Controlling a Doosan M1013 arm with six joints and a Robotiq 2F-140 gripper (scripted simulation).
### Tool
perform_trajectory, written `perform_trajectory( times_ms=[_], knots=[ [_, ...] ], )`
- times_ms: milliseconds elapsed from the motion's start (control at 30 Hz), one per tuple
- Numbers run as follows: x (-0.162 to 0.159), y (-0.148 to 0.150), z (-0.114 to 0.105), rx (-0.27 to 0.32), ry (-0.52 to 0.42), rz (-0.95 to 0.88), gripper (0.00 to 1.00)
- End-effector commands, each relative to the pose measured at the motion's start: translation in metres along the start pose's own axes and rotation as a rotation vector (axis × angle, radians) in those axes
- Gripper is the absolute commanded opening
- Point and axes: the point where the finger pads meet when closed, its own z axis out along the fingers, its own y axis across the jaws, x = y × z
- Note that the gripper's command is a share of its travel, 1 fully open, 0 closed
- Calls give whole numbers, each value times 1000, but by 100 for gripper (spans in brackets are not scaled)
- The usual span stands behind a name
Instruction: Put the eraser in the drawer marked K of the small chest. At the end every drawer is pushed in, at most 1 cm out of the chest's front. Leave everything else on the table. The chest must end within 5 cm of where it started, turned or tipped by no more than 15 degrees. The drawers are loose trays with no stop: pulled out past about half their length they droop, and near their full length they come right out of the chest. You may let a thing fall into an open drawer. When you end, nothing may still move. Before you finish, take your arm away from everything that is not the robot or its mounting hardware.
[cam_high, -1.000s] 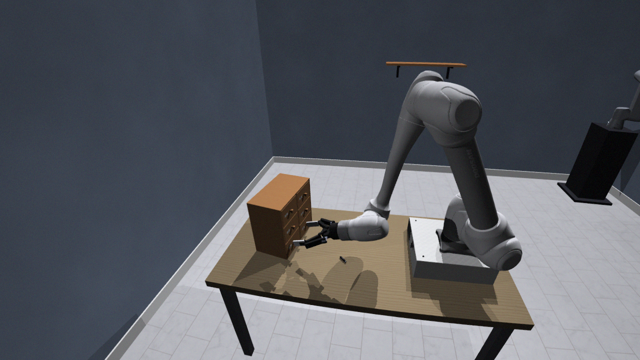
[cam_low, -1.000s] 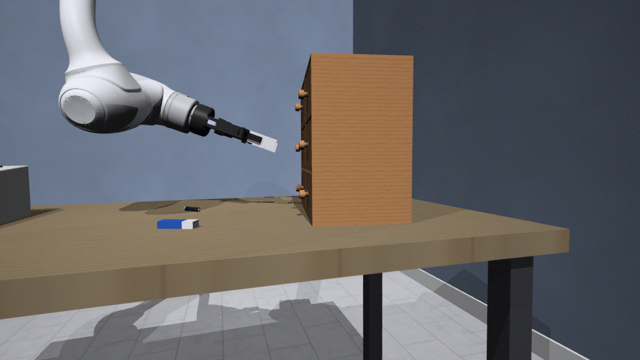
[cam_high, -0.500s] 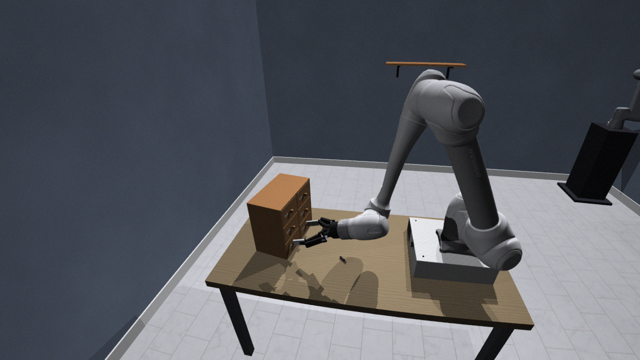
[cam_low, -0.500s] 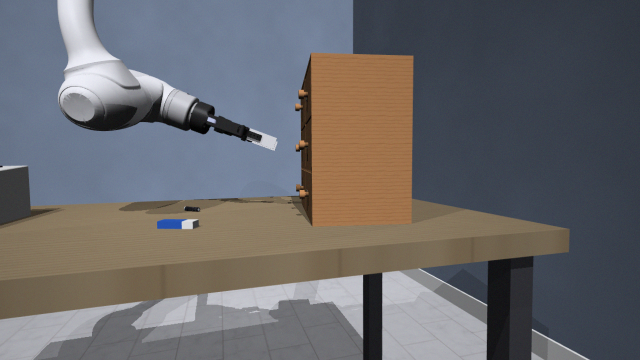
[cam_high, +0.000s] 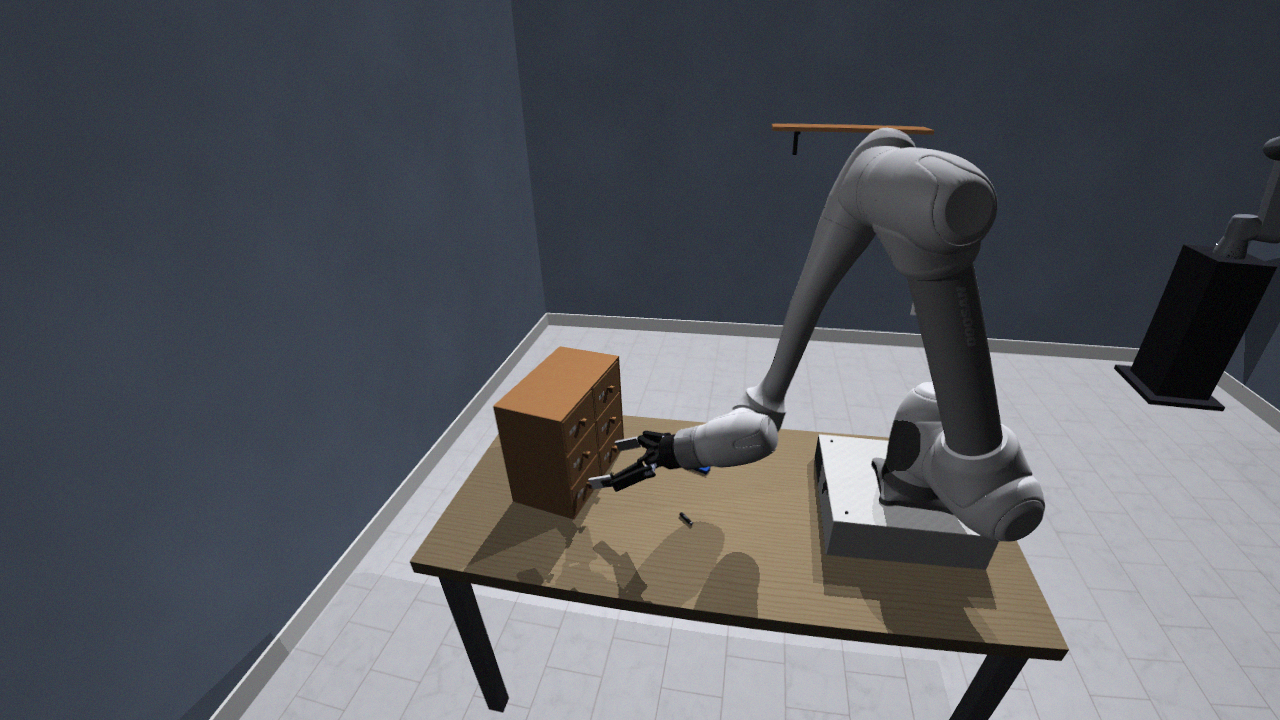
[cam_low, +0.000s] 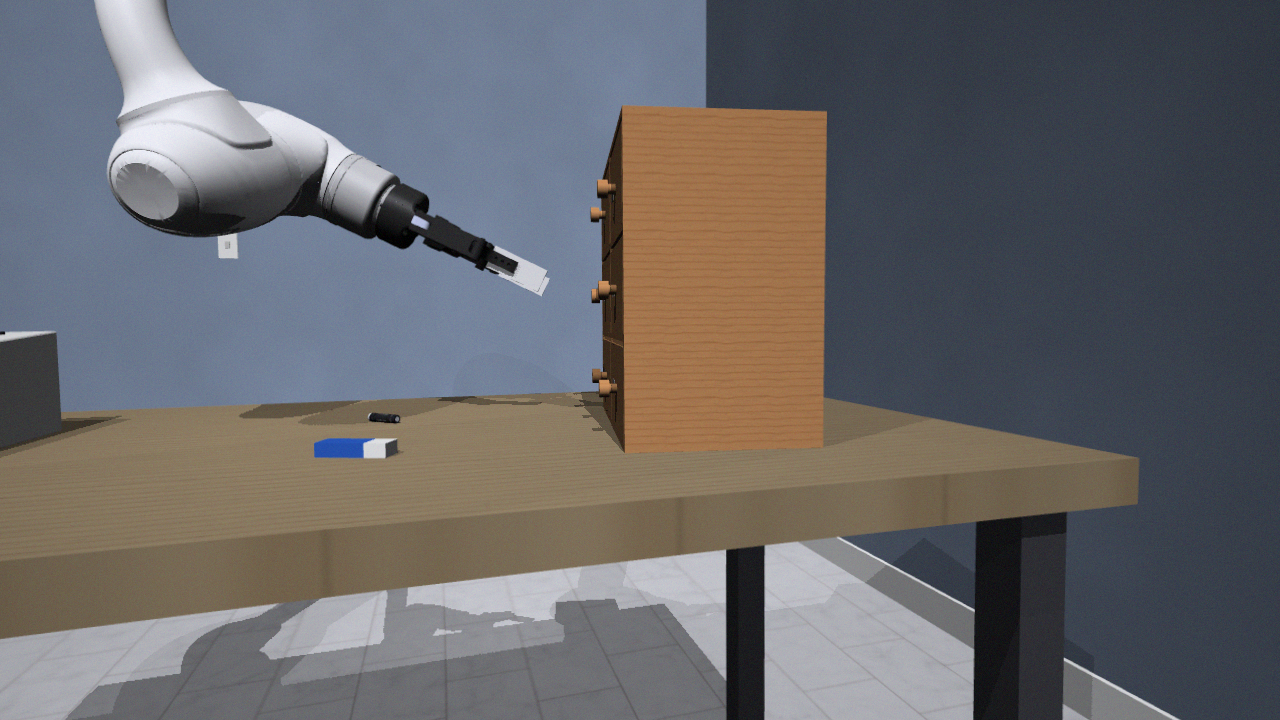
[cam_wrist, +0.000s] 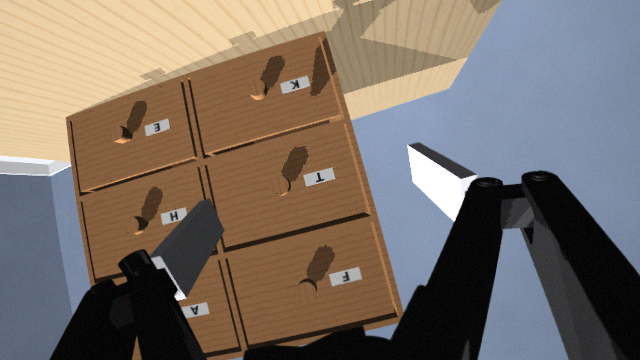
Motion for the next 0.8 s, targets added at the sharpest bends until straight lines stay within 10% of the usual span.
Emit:
perform_trajectory(
  times_ms=[0, 767],
  knots=[
    [-2, -1, -7, 5, 70, -2, 100],
    [-13, -1, -38, 5, 354, -1, 100]
  ],
)
